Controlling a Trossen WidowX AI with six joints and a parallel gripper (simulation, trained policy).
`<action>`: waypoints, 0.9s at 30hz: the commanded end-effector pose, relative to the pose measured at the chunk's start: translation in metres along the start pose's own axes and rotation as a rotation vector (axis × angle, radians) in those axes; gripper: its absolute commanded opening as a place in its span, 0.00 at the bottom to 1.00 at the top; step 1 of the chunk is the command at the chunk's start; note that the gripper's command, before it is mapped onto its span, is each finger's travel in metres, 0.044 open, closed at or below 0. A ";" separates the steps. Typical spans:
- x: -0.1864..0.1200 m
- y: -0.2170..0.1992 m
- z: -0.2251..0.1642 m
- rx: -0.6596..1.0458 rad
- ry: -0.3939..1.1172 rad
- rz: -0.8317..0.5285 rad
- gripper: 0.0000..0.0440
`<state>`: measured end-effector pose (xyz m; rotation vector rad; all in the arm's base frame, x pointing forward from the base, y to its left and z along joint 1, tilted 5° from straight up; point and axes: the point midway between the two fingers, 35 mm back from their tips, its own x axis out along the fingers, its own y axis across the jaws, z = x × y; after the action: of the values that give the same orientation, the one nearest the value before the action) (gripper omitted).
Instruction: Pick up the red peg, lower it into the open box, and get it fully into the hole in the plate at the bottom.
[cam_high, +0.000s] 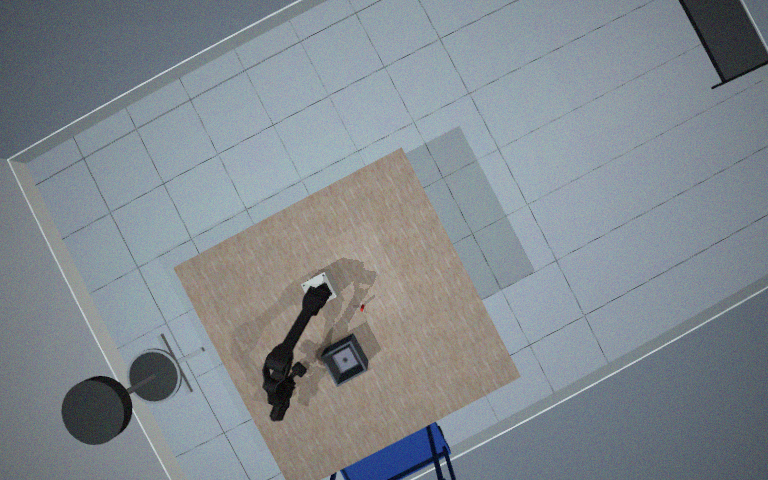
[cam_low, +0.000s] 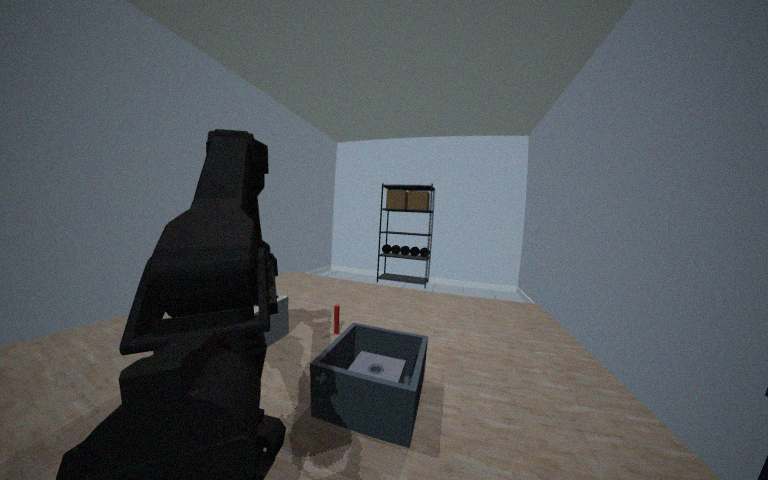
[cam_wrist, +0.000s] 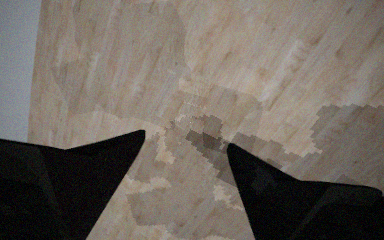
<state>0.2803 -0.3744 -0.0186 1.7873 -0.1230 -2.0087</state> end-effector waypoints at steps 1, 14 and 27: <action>-0.005 0.004 -0.006 -0.006 0.019 0.014 0.94; -0.128 0.016 -0.115 -0.268 0.240 0.231 1.00; -0.250 -0.107 -0.179 -0.704 0.352 0.221 1.00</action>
<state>0.4412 -0.1810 0.1385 1.5852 0.3262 -1.3596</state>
